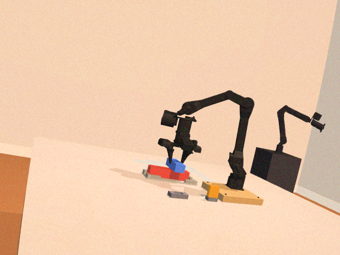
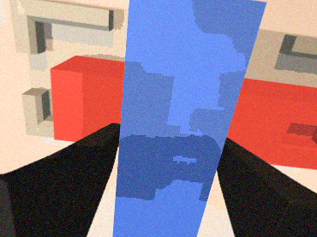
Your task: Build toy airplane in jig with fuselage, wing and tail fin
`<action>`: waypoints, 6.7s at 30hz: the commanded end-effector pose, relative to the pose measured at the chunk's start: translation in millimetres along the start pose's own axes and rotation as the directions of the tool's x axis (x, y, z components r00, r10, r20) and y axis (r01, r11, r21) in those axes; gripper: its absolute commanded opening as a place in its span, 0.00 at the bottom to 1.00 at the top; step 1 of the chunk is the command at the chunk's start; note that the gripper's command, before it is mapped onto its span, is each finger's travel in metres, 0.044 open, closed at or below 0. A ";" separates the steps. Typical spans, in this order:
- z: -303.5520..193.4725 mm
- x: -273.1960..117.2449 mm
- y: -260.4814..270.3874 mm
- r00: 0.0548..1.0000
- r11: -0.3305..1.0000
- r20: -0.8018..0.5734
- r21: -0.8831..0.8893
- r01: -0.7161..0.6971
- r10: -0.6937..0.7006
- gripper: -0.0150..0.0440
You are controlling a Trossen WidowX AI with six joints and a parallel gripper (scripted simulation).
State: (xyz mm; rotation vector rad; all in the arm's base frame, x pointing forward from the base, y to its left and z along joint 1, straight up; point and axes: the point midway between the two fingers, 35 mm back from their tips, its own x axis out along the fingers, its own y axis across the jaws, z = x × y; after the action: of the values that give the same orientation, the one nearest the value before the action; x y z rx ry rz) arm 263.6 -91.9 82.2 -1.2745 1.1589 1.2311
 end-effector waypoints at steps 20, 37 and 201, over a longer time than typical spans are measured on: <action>-0.6 -73.7 -2.0 1.000 1.000 0.000 -0.004 -0.005 0.005 1.00; -0.8 -80.5 -3.3 1.000 0.745 0.000 0.667 -0.004 0.005 1.00; 257.5 -9.0 72.4 0.999 0.006 0.029 1.000 -0.029 0.013 0.25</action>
State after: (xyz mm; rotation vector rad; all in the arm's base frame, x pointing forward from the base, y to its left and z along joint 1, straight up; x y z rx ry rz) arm 172.8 158.2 72.8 -0.0488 1.5638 0.0644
